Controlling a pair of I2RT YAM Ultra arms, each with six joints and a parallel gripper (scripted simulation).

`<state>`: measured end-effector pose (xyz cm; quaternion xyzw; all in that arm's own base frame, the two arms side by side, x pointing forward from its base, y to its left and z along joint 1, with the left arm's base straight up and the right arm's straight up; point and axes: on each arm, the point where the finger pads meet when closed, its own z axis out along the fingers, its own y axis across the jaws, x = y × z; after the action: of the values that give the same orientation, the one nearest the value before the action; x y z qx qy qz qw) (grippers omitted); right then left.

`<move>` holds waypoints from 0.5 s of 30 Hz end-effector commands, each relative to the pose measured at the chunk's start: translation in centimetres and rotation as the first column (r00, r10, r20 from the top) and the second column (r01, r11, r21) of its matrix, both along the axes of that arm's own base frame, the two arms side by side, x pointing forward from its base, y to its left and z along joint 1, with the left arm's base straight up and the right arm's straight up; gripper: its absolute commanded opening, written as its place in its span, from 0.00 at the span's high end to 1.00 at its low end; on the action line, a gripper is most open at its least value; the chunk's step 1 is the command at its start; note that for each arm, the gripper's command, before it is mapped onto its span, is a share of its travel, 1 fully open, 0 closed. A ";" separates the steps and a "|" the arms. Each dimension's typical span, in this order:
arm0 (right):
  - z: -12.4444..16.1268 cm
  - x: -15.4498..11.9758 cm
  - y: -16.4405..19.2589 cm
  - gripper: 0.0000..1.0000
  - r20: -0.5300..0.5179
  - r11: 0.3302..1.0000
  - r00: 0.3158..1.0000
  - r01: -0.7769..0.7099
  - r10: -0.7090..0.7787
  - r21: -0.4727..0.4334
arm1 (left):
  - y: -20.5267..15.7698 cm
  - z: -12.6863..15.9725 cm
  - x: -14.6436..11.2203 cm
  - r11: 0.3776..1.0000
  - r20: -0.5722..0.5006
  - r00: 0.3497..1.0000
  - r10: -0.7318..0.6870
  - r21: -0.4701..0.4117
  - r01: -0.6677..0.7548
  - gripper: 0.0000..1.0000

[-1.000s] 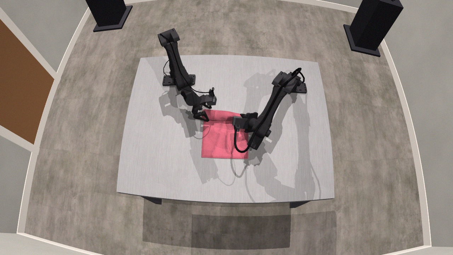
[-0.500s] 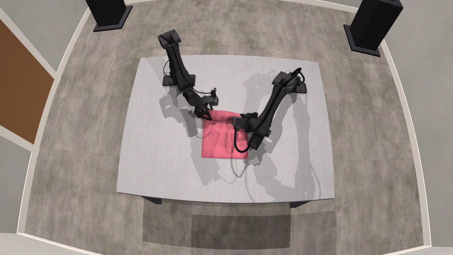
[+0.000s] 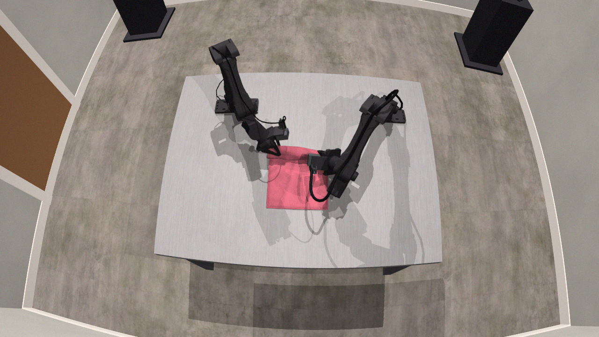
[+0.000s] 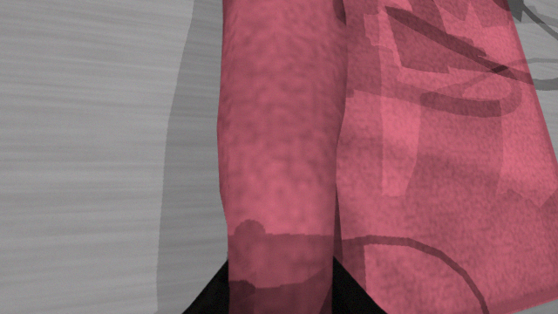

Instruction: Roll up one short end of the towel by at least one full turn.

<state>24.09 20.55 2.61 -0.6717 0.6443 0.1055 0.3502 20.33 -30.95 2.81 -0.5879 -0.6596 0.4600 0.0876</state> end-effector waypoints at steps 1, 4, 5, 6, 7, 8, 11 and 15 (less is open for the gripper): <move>0.6 0.6 0.7 0.73 0.009 1.000 1.000 -0.003 0.002 0.016 | 0.1 -0.4 0.3 1.000 0.007 1.000 -0.008 0.008 0.008 0.78; 0.6 0.6 0.7 0.76 0.009 1.000 1.000 -0.003 0.002 0.016 | 0.1 -0.4 0.3 1.000 0.007 1.000 -0.008 0.008 0.008 0.78; 0.6 0.6 0.7 0.76 0.009 1.000 1.000 -0.003 0.002 0.016 | 0.1 -0.4 0.3 1.000 0.007 1.000 -0.008 0.008 0.008 0.78; 0.6 0.6 0.7 0.76 0.009 1.000 1.000 -0.003 0.002 0.016 | 0.1 -0.4 0.3 1.000 0.007 1.000 -0.008 0.008 0.008 0.78; 0.6 0.6 0.7 0.77 0.009 1.000 1.000 -0.003 0.002 0.016 | 0.1 -0.4 0.3 1.000 0.007 1.000 -0.008 0.008 0.008 0.78; 0.6 0.6 0.7 0.77 0.009 1.000 1.000 -0.003 0.002 0.016 | 0.1 -0.4 0.3 1.000 0.007 1.000 -0.008 0.008 0.008 0.74; 0.6 0.6 0.7 0.77 0.009 1.000 1.000 -0.003 0.002 0.016 | 0.1 -0.3 0.3 1.000 0.007 1.000 -0.008 0.008 0.008 0.69; 0.6 0.6 0.7 0.77 0.009 1.000 1.000 -0.003 0.002 0.016 | 0.1 0.0 0.3 1.000 0.007 1.000 -0.008 0.008 0.008 0.53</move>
<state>24.10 20.56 2.62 -0.6716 0.6442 0.1054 0.3504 20.08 -30.81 2.68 -0.5841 -0.6612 0.4609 0.0965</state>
